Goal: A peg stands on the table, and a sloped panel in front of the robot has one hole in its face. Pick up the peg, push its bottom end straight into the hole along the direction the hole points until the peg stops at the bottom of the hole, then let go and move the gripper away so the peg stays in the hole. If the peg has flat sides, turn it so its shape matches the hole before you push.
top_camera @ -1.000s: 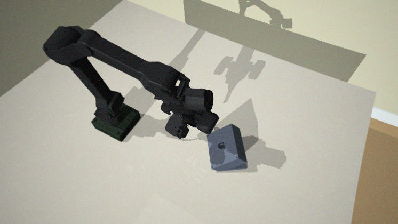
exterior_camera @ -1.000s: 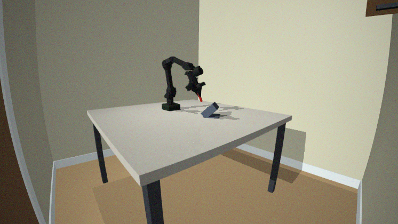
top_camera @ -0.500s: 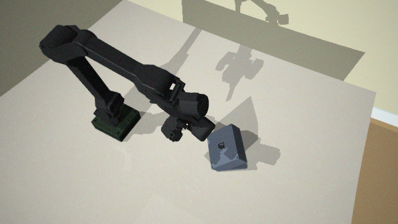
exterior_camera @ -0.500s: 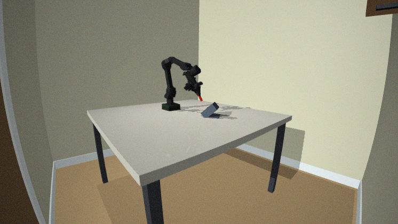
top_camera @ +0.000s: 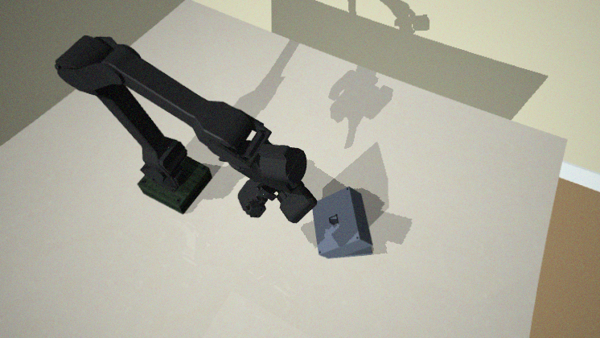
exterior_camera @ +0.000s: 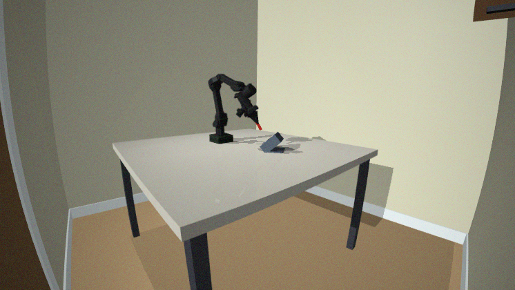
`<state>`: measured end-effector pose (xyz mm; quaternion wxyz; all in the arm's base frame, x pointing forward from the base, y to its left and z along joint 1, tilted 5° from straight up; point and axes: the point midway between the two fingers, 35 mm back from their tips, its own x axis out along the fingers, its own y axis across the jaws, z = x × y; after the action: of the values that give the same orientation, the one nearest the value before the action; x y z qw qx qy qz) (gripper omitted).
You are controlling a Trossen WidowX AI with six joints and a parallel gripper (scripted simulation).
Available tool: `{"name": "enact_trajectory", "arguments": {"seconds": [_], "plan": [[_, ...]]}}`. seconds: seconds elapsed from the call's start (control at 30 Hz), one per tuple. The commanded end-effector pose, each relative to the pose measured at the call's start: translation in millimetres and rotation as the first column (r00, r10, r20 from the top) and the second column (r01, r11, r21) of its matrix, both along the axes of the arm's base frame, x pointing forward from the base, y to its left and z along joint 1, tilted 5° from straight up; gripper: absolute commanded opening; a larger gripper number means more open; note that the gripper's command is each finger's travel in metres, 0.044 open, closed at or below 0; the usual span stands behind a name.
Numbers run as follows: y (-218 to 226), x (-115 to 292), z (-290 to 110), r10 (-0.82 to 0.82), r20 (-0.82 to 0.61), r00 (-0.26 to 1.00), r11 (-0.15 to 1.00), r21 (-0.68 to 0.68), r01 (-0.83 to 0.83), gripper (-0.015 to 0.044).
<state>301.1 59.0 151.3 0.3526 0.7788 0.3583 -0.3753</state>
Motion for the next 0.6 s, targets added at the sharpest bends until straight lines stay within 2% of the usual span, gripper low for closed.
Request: {"name": "enact_trajectory", "arguments": {"seconds": [0.0,0.57], "plan": [[-2.5,-0.8,-1.3,-0.044,-0.006,0.999,0.998,0.037,0.044,0.0000],[-13.9,4.0,4.1,-0.196,-0.003,0.981,0.969,0.151,0.194,0.0000]]}}
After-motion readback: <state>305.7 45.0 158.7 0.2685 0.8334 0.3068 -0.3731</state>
